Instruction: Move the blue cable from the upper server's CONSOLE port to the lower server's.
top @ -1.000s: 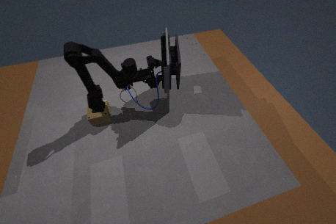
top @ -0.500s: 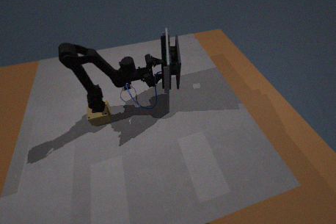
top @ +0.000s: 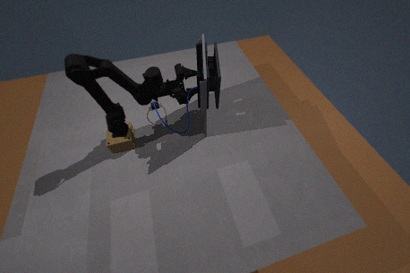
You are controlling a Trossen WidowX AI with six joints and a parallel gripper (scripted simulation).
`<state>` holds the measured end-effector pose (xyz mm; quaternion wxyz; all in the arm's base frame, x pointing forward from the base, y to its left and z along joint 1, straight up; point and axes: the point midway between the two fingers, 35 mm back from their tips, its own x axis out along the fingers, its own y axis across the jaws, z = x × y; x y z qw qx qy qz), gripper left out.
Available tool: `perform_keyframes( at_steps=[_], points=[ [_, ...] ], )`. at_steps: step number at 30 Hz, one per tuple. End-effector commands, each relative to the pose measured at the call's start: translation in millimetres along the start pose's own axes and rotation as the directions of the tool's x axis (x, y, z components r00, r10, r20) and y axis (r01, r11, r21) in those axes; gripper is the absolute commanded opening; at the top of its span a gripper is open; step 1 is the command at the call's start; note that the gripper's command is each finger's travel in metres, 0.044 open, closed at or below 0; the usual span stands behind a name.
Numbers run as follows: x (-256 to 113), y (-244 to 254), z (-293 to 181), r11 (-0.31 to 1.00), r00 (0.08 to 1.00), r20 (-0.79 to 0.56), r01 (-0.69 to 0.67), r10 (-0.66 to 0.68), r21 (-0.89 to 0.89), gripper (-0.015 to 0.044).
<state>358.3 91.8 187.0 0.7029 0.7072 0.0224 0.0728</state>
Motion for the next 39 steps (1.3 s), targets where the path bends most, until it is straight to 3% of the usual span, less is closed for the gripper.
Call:
perform_keyframes(
  at_steps=[1, 39],
  points=[
    [-3, 0, -1, 1.000, 1.000, 0.006, 0.009, -0.009, -0.004, 0.0440],
    [-11, 10, 3, 1.000, 1.000, 0.006, 0.010, -0.010, -0.004, 0.0440]
  ],
)
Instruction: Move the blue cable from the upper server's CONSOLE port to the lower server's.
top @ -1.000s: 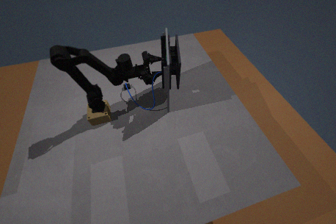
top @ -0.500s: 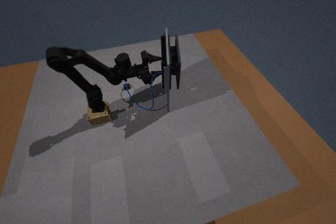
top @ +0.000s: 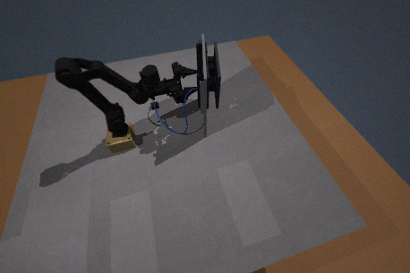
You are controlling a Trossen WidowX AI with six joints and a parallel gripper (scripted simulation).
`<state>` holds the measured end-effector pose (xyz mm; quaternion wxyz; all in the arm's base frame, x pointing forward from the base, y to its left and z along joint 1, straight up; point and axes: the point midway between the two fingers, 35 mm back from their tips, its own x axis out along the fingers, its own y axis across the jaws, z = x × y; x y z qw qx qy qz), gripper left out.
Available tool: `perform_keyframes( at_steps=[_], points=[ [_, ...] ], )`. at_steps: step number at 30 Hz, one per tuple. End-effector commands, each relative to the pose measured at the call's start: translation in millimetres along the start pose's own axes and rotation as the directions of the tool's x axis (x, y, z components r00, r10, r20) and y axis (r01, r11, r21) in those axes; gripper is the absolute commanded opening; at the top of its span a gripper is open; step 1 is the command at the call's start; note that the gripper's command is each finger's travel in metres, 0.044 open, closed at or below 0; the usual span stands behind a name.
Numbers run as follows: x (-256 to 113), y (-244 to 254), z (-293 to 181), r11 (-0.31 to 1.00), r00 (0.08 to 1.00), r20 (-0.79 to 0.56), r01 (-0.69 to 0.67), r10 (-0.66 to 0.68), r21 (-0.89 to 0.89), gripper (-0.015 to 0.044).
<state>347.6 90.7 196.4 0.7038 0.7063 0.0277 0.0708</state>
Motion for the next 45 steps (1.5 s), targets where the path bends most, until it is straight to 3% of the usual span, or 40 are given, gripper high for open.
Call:
perform_keyframes(
  at_steps=[1, 45],
  points=[
    [-0.8, 0.0, 3.5, 1.000, 1.000, 0.011, -0.001, 0.001, -0.003, 0.0440],
    [-4.3, 0.2, 7.8, 1.000, 1.000, 0.011, 0.000, 0.000, -0.003, 0.0440]
  ],
)
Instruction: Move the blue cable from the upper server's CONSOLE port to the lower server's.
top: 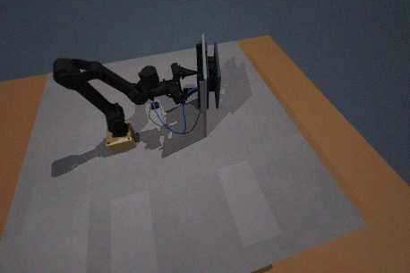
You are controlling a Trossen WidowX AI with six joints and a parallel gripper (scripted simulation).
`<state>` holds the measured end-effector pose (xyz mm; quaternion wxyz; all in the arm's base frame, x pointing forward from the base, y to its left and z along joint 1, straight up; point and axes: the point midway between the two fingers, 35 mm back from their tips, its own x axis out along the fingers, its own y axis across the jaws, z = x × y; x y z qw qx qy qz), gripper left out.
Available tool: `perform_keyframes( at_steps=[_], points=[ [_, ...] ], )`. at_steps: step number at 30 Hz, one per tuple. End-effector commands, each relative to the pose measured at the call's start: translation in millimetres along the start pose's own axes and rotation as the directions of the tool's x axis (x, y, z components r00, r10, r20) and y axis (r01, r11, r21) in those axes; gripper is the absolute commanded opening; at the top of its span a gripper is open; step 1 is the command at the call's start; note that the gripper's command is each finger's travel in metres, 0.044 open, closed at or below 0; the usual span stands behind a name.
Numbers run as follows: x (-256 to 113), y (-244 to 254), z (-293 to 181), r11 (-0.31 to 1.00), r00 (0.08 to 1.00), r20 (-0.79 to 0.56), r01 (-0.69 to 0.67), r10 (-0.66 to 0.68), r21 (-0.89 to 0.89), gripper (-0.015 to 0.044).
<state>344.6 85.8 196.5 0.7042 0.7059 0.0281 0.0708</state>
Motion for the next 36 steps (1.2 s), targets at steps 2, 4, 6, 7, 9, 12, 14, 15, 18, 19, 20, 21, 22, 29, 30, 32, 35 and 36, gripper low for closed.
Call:
perform_keyframes(
  at_steps=[2, 4, 6, 7, 9, 12, 14, 15, 18, 19, 20, 21, 22, 29, 30, 32, 35, 36],
  points=[
    [-0.9, 0.0, 3.6, 1.000, 1.000, 0.011, -0.001, 0.001, -0.002, 0.0440],
    [-1.1, 0.0, 3.9, 1.000, 1.000, 0.011, -0.001, 0.001, -0.002, 0.0440],
    [-1.3, 0.0, 4.1, 1.000, 1.000, 0.011, -0.001, 0.001, -0.002, 0.0440],
    [-1.3, 0.0, 4.1, 1.000, 1.000, 0.011, -0.001, 0.001, -0.002, 0.0440],
    [-1.4, 0.0, 4.4, 1.000, 1.000, 0.011, -0.001, 0.001, -0.002, 0.0440],
    [-1.7, 0.0, 4.8, 1.000, 1.000, 0.011, -0.001, 0.001, -0.002, 0.0440],
    [-1.9, 0.0, 5.0, 1.000, 1.000, 0.011, -0.001, 0.001, -0.002, 0.0440],
    [-1.9, 0.0, 5.0, 1.000, 1.000, 0.011, -0.001, 0.001, -0.002, 0.0440],
    [-2.2, 0.0, 5.5, 1.000, 1.000, 0.011, -0.001, 0.001, -0.002, 0.0440],
    [-2.2, 0.0, 5.5, 1.000, 1.000, 0.011, -0.001, 0.001, -0.002, 0.0440],
    [-2.4, 0.0, 5.7, 1.000, 1.000, 0.011, -0.001, 0.001, -0.002, 0.0440],
    [-2.4, 0.0, 5.7, 1.000, 1.000, 0.011, -0.001, 0.001, -0.002, 0.0440],
    [-2.6, 0.0, 6.0, 1.000, 1.000, 0.011, -0.001, 0.001, -0.002, 0.0440],
    [-3.1, 0.0, 6.7, 1.000, 1.000, 0.011, -0.001, 0.001, -0.002, 0.0440],
    [-3.2, 0.0, 7.0, 1.000, 1.000, 0.011, -0.001, 0.001, -0.002, 0.0440],
    [-3.4, 0.1, 7.2, 1.000, 1.000, 0.011, -0.001, 0.001, -0.002, 0.0440],
    [-3.5, 0.1, 7.5, 1.000, 1.000, 0.011, -0.001, 0.001, -0.002, 0.0440],
    [-3.7, 0.1, 7.7, 1.000, 1.000, 0.011, -0.001, 0.001, -0.002, 0.0440]
  ],
)
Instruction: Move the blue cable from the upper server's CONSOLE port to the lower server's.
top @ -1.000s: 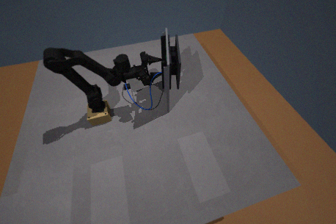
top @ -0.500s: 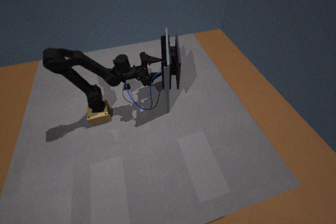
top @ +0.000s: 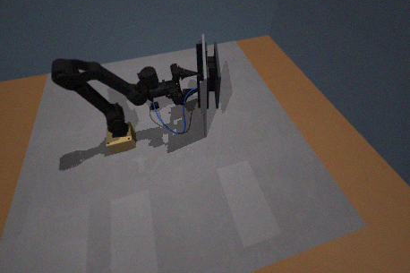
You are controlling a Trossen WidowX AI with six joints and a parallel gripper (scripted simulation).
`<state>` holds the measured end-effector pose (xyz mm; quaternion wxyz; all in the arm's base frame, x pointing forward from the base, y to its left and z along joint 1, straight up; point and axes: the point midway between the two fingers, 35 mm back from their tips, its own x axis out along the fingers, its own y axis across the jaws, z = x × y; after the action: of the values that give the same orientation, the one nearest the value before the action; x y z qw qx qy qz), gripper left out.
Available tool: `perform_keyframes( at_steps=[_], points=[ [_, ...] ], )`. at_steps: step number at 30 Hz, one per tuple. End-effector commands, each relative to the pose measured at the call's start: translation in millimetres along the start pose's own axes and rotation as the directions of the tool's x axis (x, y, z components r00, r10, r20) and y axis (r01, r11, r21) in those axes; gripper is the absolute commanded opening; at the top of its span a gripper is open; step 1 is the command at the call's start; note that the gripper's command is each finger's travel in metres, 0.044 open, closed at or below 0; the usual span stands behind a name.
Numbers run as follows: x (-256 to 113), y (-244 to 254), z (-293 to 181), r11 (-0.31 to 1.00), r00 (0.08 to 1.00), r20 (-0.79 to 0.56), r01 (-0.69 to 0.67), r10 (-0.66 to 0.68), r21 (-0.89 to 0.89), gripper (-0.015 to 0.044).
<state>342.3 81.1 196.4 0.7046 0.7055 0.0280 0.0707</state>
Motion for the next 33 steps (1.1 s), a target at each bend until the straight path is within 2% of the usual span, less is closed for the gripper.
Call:
perform_keyframes(
  at_steps=[1, 33],
  points=[
    [-0.8, 0.0, 3.4, 1.000, 1.000, 0.011, -0.001, 0.001, -0.001, 0.0440],
    [-3.4, 0.1, 7.7, 1.000, 1.000, 0.011, -0.001, 0.001, -0.002, 0.0440]
  ],
)
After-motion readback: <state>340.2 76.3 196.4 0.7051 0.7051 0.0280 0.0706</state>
